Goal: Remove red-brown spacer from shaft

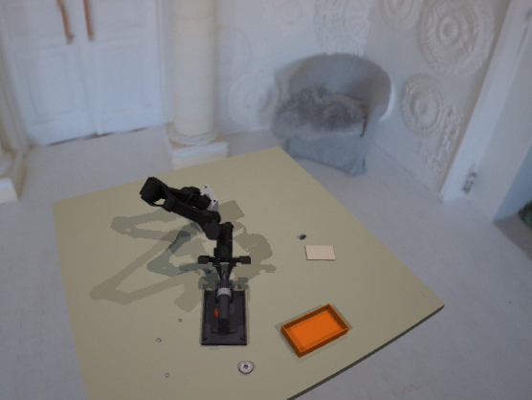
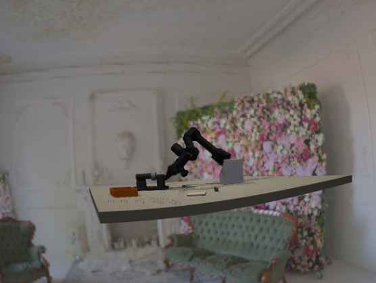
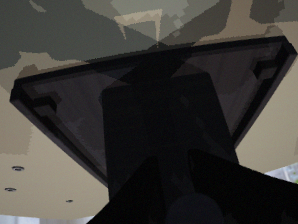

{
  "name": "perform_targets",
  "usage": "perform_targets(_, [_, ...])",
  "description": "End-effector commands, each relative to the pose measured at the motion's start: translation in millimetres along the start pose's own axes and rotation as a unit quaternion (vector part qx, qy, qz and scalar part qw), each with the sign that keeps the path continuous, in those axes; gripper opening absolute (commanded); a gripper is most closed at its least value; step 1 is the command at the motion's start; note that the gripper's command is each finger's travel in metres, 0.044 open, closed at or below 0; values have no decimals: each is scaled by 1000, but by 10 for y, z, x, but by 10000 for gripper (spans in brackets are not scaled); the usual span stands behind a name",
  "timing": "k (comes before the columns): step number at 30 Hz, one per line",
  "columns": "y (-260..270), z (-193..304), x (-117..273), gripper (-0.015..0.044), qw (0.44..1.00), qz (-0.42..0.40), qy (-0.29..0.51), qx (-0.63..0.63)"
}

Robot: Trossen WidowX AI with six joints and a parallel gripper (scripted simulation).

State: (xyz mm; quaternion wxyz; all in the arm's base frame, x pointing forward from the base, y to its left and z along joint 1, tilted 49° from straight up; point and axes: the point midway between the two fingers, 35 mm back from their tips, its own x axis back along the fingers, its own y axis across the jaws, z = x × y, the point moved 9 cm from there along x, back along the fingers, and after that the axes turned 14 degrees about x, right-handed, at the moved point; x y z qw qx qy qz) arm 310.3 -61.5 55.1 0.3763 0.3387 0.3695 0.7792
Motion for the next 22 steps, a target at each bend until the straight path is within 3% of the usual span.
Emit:
perform_targets(1, [8,33,-19,0,1000,-2,2,-2])
perform_targets(9, [8,34,-19,0,1000,-2,2,-2])
perform_targets(22, [-3,4,25,341,1000,1,0,0])
